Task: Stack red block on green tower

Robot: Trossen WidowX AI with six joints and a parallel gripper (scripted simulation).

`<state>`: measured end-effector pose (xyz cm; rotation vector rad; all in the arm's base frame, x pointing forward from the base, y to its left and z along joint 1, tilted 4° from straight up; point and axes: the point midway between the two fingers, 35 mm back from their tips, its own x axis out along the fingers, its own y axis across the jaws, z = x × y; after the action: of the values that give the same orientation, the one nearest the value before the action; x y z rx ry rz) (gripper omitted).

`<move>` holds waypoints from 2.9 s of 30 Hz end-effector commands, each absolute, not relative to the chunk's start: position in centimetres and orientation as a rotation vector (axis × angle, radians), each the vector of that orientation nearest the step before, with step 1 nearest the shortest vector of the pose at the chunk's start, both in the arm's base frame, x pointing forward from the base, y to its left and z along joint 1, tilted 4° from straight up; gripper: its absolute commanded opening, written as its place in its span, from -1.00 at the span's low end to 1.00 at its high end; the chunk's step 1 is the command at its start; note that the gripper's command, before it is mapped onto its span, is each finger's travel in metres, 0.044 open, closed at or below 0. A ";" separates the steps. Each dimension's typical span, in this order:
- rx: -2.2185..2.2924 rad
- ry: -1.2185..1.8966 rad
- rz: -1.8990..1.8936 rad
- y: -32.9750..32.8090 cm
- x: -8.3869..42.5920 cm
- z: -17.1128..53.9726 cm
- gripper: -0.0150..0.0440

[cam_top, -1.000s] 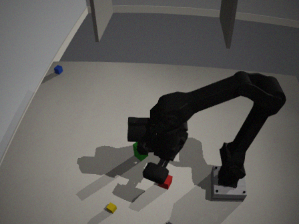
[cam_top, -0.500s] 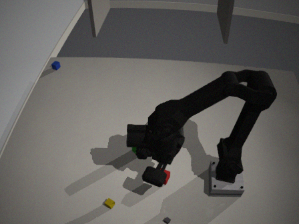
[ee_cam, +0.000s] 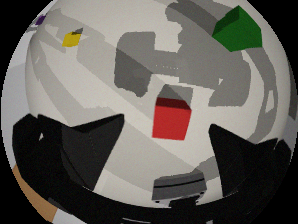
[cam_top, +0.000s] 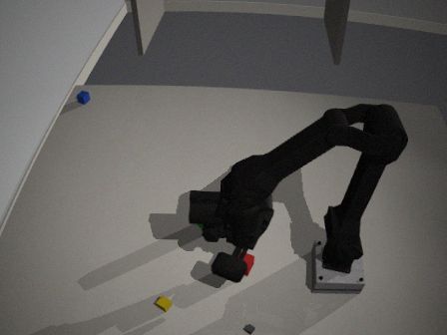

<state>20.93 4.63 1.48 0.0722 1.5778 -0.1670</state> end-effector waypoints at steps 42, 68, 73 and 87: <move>0.070 1.583 -0.169 4.3 20.6 -1.5 0.02; 0.065 1.582 -0.169 4.8 20.8 6.6 -0.49; 0.065 1.582 -0.169 5.0 20.9 9.0 -0.49; 0.065 1.581 -0.168 5.0 21.3 10.4 -0.49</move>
<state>20.91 5.09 10.15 0.0647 1.5846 -0.1653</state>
